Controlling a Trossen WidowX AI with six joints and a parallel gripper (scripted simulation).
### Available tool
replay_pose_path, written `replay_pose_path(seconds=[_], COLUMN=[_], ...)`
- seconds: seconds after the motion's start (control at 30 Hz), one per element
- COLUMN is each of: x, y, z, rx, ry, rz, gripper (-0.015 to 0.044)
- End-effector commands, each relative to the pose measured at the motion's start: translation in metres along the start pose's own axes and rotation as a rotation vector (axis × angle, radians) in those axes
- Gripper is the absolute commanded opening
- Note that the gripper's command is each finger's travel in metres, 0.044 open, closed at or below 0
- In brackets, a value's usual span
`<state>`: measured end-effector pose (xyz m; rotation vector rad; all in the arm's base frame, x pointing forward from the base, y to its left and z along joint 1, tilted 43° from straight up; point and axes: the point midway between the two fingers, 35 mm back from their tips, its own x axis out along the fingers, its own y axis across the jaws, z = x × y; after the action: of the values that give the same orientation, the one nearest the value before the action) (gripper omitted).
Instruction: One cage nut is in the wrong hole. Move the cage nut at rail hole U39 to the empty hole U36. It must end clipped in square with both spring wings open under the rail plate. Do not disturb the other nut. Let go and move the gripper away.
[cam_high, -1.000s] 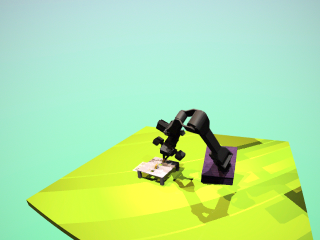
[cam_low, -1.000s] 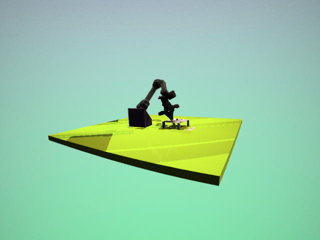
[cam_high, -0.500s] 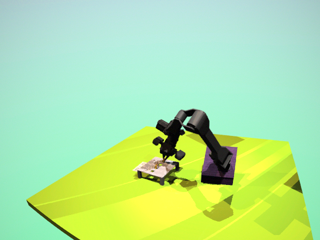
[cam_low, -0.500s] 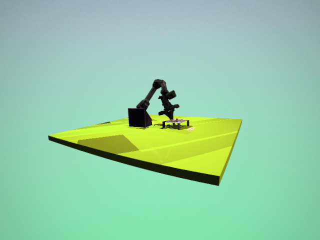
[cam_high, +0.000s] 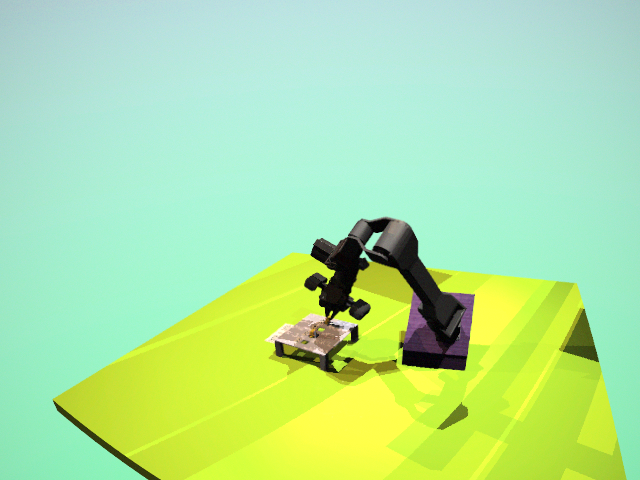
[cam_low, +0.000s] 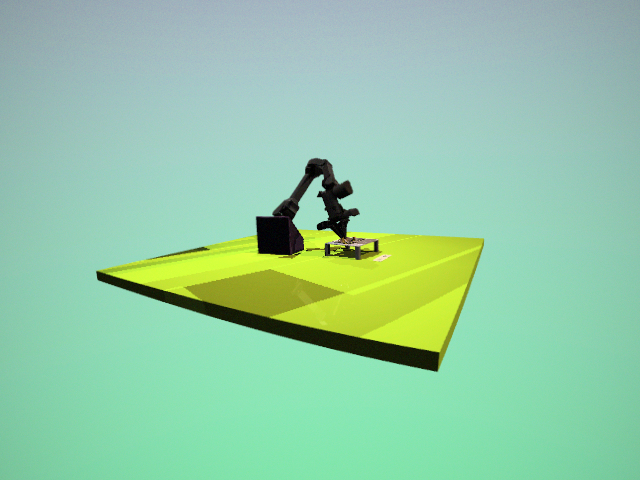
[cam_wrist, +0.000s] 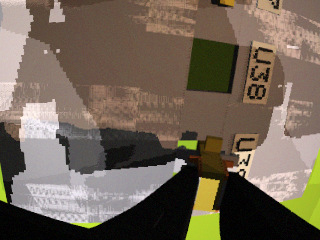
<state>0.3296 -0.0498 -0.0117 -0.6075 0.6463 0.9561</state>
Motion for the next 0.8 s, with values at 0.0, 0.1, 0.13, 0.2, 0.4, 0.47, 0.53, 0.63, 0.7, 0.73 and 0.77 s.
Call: replay_pose_path(seconds=[0.0, 0.1, 0.13, 0.2, 0.4, 0.47, 0.53, 0.63, 0.7, 0.73, 0.77], x=[0.0009, 0.0008, 0.0008, 0.0008, 0.0005, 0.0004, 0.0004, 0.0003, 0.0002, 0.0001, 0.0001], y=[0.0003, 0.0001, 0.0001, 0.0, -0.0004, -0.0005, -0.0005, -0.0007, -0.0009, -0.001, -0.001], z=[-0.0004, -0.0005, -0.0005, -0.0005, -0.0005, -0.0005, -0.0005, -0.0005, -0.0005, -0.0005, -0.0005], rx=[-0.002, -0.002, -0.002, -0.002, -0.002, -0.002, -0.002, -0.002, -0.002, -0.002, -0.002], ry=[-0.003, -0.003, -0.003, -0.003, -0.003, -0.003, -0.004, -0.004, -0.004, -0.004, -0.004], rz=[0.007, 0.011, 0.012, 0.013, 0.02, 0.021, 0.022, 0.025, 0.028, 0.03, 0.03], gripper=[0.0028, 0.0028, 0.0028, 0.0028, 0.0028, 0.0028, 0.0028, 0.0028, 0.0028, 0.0028, 0.0028])
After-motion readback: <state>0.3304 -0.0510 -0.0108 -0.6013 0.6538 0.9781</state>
